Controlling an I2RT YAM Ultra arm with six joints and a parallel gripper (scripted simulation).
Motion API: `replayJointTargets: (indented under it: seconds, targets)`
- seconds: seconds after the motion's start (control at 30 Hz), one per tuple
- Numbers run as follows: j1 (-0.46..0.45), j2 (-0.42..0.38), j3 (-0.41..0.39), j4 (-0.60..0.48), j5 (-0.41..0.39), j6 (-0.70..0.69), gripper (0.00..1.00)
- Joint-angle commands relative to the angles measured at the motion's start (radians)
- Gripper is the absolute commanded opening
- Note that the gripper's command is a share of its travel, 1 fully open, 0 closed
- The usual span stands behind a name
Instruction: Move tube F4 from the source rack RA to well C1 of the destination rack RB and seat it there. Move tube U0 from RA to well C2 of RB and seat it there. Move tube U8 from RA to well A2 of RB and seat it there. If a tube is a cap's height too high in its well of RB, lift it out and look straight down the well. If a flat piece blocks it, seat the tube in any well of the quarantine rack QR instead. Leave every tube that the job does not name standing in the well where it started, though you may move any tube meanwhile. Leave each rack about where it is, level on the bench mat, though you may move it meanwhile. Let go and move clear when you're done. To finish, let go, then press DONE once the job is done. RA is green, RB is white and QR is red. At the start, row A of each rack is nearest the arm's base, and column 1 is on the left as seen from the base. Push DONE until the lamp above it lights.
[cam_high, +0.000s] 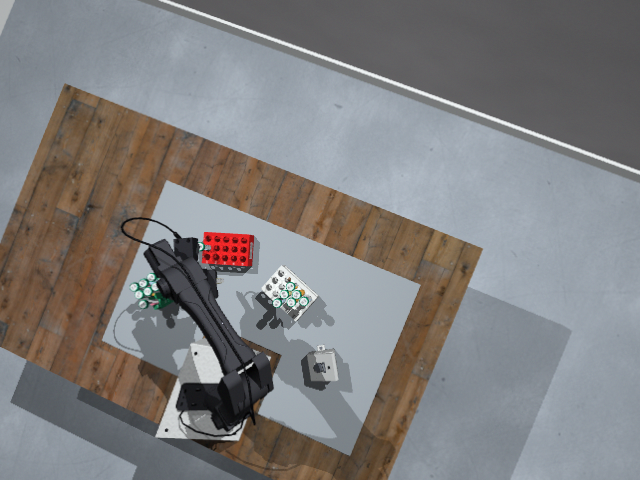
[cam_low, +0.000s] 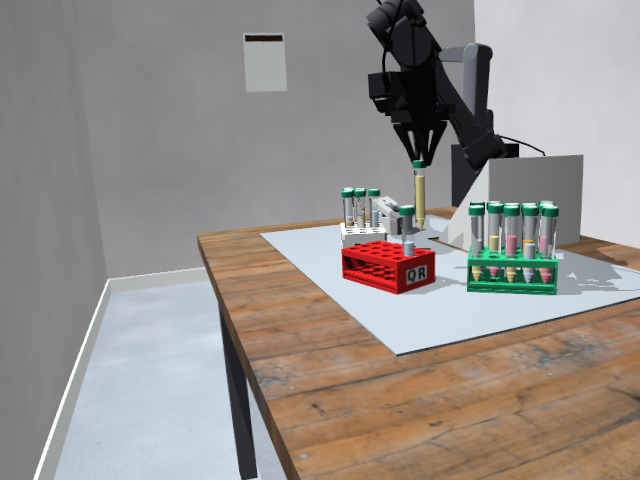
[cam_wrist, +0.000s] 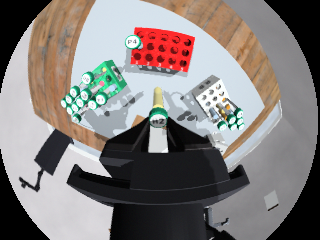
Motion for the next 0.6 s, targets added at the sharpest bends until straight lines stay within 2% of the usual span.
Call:
replayJointTargets:
  seconds: [0.0,0.53,0.57]
  targets:
    - [0.029,-0.031,0.039,-0.003,0.004,0.008,0.0]
    - [0.029,-0.031,0.039,-0.003,0.004,0.008,0.0]
    - [0.029,-0.03,0.039,-0.005,0.005,-0.037,0.0]
